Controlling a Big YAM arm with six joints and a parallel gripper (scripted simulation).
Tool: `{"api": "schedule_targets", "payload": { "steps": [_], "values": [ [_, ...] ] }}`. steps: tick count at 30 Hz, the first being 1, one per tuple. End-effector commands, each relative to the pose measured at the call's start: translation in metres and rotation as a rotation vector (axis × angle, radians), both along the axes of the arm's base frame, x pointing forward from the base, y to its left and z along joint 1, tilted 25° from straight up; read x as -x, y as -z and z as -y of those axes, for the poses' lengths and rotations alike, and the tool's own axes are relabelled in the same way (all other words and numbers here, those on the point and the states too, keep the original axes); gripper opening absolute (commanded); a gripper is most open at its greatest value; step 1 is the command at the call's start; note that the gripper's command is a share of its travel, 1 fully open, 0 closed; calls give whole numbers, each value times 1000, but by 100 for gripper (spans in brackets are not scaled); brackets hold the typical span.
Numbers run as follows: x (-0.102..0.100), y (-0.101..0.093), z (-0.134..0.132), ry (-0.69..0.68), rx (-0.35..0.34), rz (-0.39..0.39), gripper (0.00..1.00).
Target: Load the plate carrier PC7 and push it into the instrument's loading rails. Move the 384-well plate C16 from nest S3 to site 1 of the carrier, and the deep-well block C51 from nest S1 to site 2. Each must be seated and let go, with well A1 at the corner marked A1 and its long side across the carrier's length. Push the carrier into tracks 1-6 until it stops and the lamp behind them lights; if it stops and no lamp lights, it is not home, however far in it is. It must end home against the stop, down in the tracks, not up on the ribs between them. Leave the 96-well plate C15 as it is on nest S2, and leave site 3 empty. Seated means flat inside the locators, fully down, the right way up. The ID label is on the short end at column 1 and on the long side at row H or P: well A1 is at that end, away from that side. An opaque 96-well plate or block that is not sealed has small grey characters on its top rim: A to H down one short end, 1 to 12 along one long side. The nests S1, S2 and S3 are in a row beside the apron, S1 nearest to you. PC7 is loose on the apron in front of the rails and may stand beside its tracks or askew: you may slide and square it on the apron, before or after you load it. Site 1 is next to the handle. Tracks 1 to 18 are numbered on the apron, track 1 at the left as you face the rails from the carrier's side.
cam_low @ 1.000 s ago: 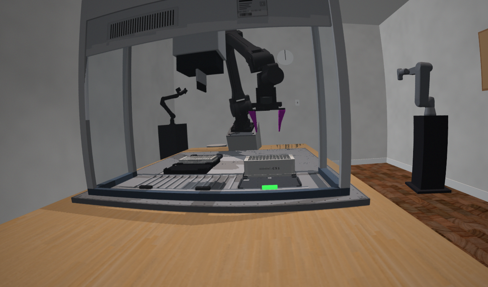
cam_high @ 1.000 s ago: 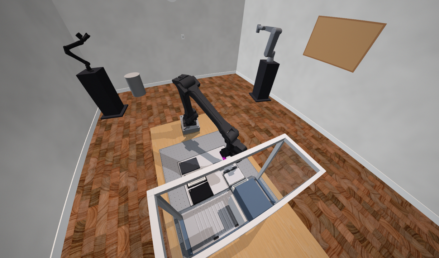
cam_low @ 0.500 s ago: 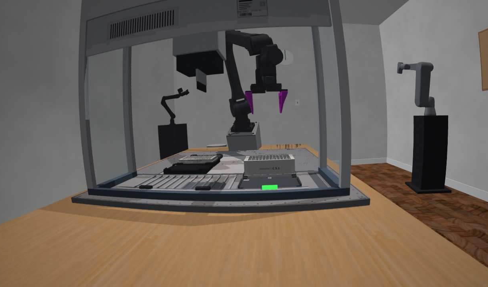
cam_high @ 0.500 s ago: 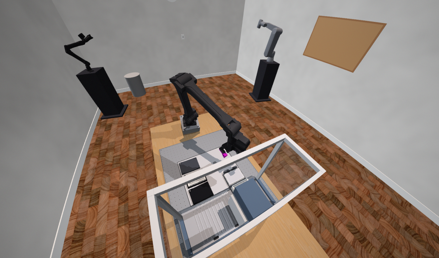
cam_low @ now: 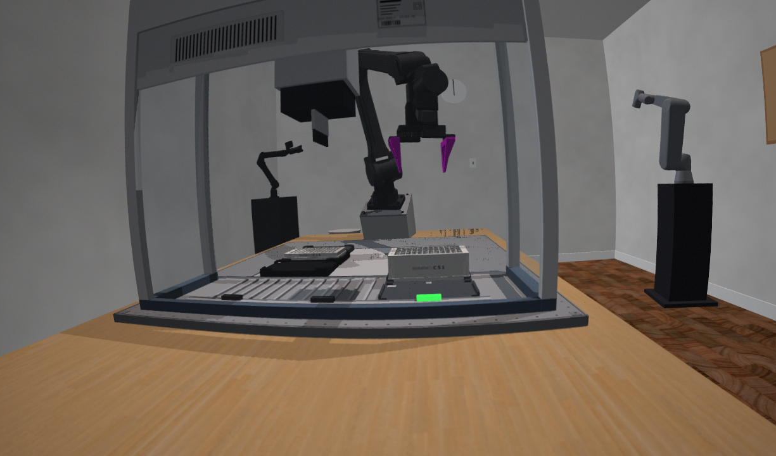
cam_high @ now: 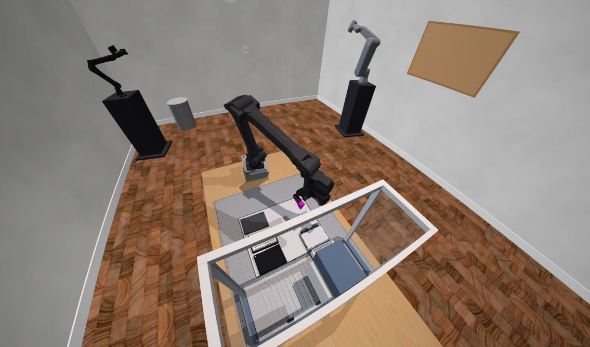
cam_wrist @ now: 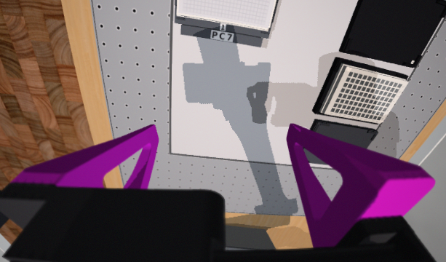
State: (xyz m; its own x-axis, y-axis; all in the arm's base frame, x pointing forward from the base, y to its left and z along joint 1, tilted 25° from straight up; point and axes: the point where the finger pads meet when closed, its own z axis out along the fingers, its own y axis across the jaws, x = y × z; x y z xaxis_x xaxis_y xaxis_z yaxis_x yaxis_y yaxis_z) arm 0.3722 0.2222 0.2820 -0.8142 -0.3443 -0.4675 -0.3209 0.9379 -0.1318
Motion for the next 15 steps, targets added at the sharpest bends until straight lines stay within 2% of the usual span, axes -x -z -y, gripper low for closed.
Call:
{"api": "schedule_targets", "payload": {
  "steps": [1, 9, 11, 15],
  "values": [
    [11, -49, -9, -44, -85, 151, 100],
    [25, -78, -7, -66, -157, 350, 100],
    [25, -78, -7, -66, -157, 350, 100],
    [31, -89, -6, -77, -192, 450, 100]
  ]
}}
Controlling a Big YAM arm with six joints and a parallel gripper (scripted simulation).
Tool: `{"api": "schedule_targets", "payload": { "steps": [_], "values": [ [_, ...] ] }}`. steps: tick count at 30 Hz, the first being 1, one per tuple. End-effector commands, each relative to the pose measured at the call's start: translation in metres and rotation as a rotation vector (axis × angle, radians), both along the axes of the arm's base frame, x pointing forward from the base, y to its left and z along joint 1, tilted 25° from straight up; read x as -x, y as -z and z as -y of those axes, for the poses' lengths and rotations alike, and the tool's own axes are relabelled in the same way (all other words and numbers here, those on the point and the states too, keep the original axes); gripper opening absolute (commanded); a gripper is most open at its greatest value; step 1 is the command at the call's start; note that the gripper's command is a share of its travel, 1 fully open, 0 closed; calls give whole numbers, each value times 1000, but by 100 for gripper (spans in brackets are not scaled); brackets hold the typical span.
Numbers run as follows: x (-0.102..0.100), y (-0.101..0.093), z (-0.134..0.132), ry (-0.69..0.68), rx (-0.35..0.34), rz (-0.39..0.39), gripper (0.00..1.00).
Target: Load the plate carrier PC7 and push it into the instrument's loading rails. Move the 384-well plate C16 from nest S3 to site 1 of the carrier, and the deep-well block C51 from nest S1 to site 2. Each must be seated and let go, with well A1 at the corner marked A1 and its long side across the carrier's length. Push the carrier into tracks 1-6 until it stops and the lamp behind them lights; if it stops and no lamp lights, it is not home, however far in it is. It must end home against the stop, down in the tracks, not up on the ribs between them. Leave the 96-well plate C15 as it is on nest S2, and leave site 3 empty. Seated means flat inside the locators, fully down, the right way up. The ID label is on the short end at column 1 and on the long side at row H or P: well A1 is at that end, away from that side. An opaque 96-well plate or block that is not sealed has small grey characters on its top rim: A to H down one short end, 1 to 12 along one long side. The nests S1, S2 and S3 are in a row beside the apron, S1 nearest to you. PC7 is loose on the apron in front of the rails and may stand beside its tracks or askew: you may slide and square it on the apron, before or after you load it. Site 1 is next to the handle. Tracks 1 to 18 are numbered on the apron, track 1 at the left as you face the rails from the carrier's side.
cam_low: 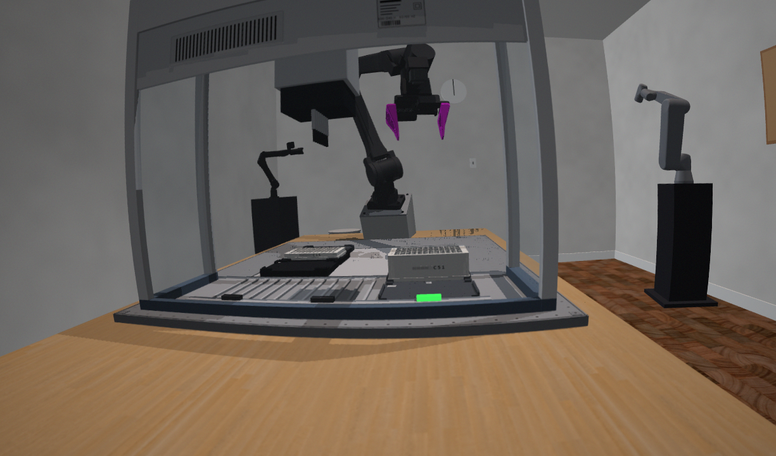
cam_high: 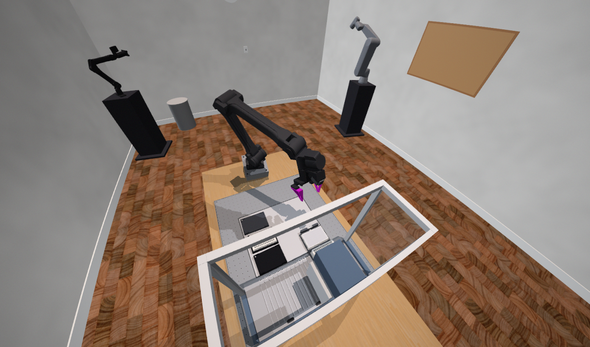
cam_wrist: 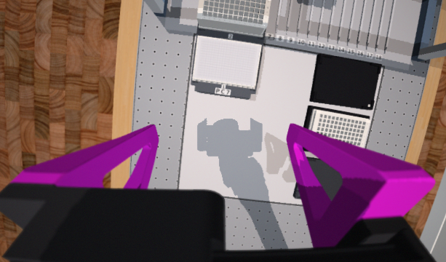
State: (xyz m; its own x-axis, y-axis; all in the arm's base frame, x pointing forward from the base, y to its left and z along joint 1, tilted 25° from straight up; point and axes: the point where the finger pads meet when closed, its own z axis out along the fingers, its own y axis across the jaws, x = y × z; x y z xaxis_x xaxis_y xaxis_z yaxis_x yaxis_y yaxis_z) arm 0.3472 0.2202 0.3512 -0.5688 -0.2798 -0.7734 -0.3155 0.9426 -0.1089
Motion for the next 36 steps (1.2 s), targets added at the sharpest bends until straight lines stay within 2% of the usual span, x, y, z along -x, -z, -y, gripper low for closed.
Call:
{"api": "schedule_targets", "payload": {
  "steps": [1, 11, 13, 21, 22, 23, 24, 36],
  "values": [
    [6, -20, -8, -39, -47, 108, 100],
    [6, -21, -7, -64, -134, 358, 100],
    [6, -21, -7, -64, -134, 358, 100],
    [7, -20, -7, -89, -206, 557, 100],
    [5, -15, -9, -91, -205, 573, 100],
    [-7, -11, -4, -73, -191, 570, 100],
    [-13, -49, -7, -66, -228, 617, 100],
    [-50, -66, -11, -68, -224, 620, 100]
  ]
}}
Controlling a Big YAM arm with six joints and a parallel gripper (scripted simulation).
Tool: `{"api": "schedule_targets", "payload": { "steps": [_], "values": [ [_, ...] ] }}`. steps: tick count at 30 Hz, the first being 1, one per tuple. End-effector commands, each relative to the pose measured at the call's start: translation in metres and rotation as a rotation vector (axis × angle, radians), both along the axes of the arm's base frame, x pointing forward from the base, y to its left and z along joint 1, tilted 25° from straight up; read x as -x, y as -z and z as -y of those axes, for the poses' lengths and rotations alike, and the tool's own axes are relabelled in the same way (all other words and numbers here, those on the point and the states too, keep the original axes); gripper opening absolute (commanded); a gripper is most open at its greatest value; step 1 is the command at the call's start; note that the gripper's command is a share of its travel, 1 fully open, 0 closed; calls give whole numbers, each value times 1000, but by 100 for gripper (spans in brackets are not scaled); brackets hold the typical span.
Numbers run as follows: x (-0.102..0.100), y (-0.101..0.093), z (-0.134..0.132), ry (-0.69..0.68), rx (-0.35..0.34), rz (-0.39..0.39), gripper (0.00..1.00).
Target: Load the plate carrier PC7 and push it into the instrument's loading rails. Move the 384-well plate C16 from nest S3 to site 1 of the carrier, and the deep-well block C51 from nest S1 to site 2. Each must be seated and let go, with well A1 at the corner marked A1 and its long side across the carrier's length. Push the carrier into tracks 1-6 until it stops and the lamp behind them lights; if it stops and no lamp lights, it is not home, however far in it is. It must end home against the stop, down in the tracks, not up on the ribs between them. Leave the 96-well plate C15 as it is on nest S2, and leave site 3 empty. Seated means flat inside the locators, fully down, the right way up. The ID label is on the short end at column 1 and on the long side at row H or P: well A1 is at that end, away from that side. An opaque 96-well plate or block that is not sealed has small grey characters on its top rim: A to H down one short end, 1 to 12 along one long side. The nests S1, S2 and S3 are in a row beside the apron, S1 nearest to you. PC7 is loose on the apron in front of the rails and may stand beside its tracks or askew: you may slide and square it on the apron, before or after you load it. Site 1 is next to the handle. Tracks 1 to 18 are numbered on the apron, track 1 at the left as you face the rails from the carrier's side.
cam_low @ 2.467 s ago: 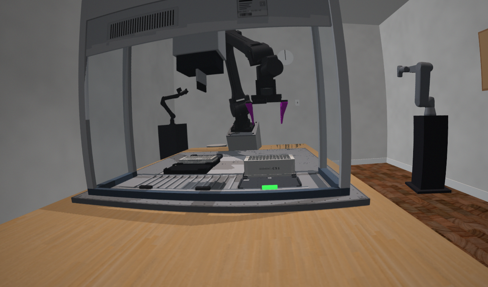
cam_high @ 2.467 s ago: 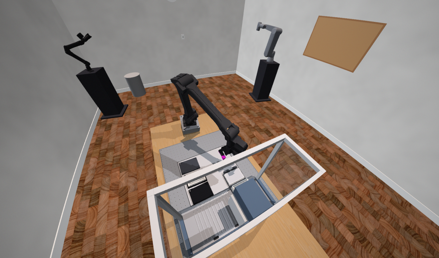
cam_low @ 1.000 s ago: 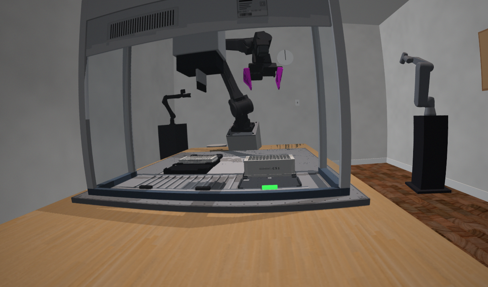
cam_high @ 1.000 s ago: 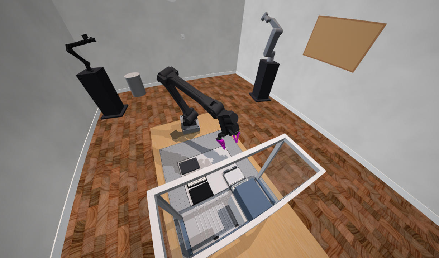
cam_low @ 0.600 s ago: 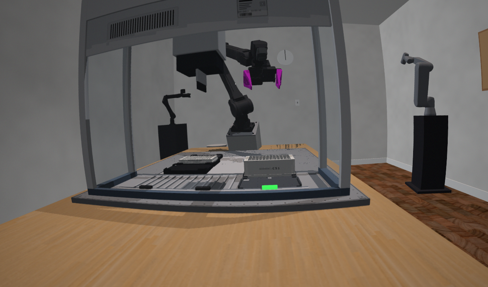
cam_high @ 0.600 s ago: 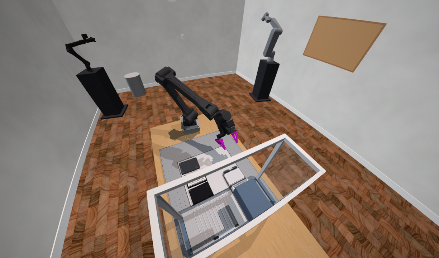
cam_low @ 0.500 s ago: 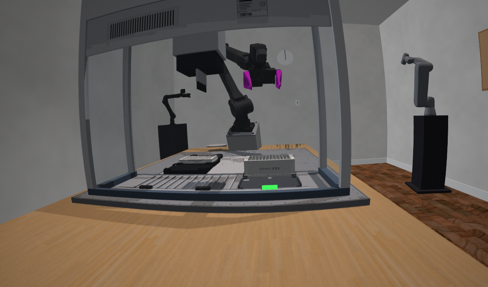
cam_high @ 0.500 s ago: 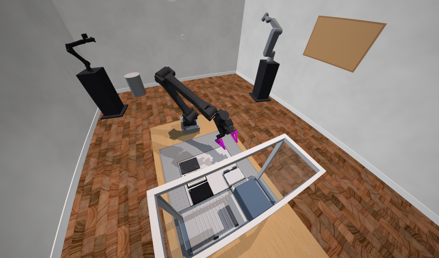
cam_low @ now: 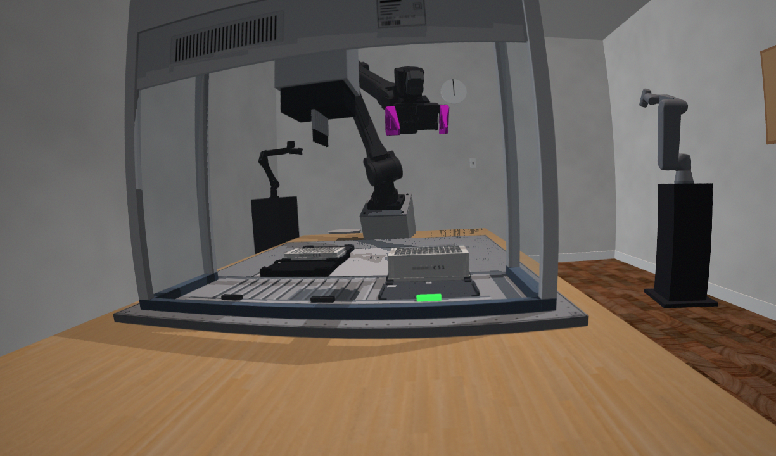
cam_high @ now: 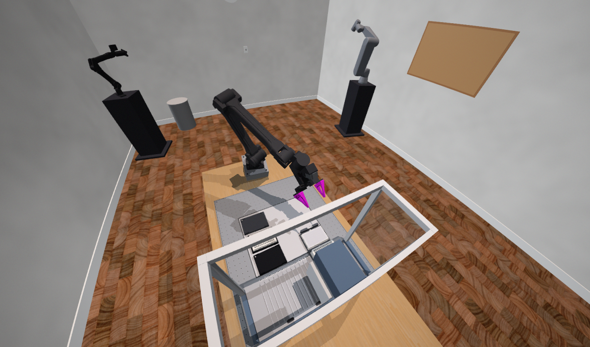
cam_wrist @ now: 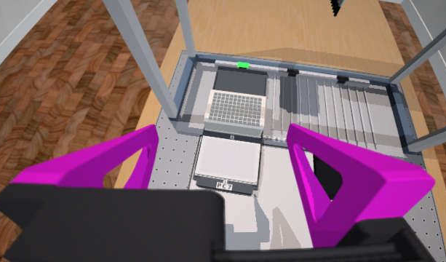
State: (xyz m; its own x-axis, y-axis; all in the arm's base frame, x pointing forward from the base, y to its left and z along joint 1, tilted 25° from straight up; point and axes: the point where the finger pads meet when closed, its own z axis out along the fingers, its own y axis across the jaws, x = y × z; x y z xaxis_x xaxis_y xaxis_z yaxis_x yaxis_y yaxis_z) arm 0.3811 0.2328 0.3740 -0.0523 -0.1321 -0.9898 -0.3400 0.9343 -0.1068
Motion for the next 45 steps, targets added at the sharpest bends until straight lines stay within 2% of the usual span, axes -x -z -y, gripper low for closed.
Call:
{"api": "schedule_targets", "payload": {
  "steps": [1, 16, 43, 45],
  "values": [
    [-19, -45, 1, 18, -38, 69, 100],
    [-66, -60, -4, 18, -18, 46, 100],
    [-155, -103, -14, 18, -14, 49, 100],
    [-155, -103, -14, 18, -14, 49, 100]
  ]
}}
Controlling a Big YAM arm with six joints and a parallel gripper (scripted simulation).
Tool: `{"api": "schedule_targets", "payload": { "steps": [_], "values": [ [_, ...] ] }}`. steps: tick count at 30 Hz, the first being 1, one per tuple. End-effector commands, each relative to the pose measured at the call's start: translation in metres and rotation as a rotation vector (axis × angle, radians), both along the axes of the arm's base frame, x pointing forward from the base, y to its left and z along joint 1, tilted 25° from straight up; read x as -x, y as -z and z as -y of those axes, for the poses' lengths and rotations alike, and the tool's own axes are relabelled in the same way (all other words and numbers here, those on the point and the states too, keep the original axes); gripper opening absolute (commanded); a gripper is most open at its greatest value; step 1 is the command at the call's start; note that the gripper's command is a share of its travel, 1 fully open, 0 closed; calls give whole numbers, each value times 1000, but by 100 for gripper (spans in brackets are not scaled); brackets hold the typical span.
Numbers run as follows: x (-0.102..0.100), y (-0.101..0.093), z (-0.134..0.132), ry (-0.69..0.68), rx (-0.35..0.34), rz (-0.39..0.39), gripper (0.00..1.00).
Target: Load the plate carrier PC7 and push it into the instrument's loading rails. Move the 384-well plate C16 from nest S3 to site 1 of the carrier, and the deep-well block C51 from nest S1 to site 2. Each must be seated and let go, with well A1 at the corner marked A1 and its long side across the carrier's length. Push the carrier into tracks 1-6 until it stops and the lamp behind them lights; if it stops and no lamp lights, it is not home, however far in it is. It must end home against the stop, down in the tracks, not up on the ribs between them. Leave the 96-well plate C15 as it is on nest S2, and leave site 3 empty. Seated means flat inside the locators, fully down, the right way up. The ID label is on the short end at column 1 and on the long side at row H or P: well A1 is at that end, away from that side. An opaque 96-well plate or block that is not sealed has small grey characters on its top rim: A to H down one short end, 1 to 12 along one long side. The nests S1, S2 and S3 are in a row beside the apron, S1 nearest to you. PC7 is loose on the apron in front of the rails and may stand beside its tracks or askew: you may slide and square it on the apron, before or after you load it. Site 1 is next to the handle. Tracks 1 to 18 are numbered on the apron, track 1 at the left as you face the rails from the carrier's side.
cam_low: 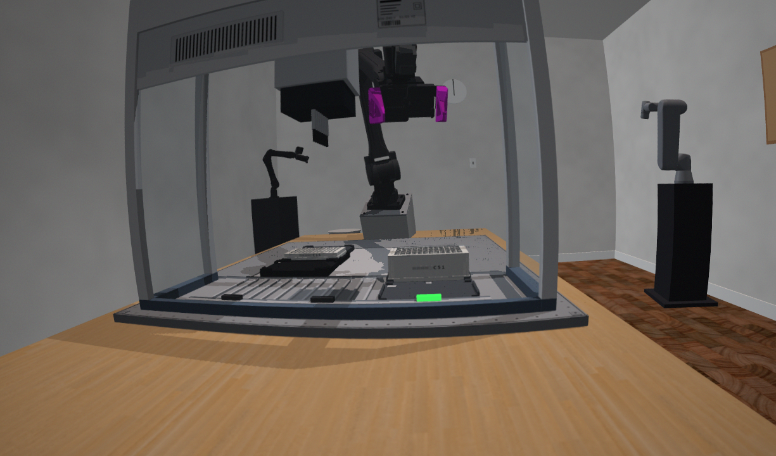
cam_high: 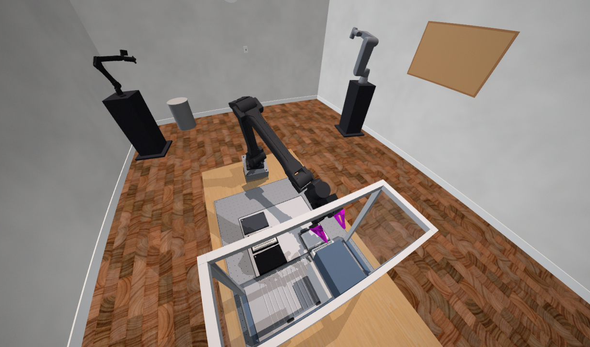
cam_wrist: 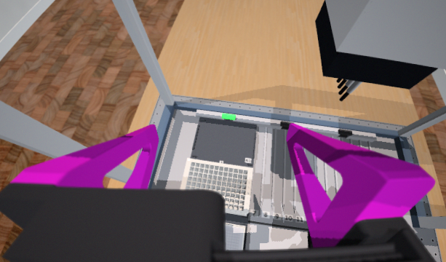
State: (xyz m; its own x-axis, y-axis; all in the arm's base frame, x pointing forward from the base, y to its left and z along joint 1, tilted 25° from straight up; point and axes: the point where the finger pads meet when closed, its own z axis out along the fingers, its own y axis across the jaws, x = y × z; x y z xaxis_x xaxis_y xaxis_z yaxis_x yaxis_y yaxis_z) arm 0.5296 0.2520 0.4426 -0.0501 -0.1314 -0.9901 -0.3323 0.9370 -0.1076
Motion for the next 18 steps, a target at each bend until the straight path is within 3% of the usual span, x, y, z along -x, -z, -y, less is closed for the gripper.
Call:
{"api": "schedule_targets", "payload": {
  "steps": [1, 12, 14, 18],
  "values": [
    [-10, -36, 5, 10, -15, 45, 100],
    [-49, -56, 1, 10, -13, 48, 100],
    [-38, -53, -2, 1, -23, 51, 100],
    [-38, -53, -2, 1, -23, 51, 100]
  ]
}}
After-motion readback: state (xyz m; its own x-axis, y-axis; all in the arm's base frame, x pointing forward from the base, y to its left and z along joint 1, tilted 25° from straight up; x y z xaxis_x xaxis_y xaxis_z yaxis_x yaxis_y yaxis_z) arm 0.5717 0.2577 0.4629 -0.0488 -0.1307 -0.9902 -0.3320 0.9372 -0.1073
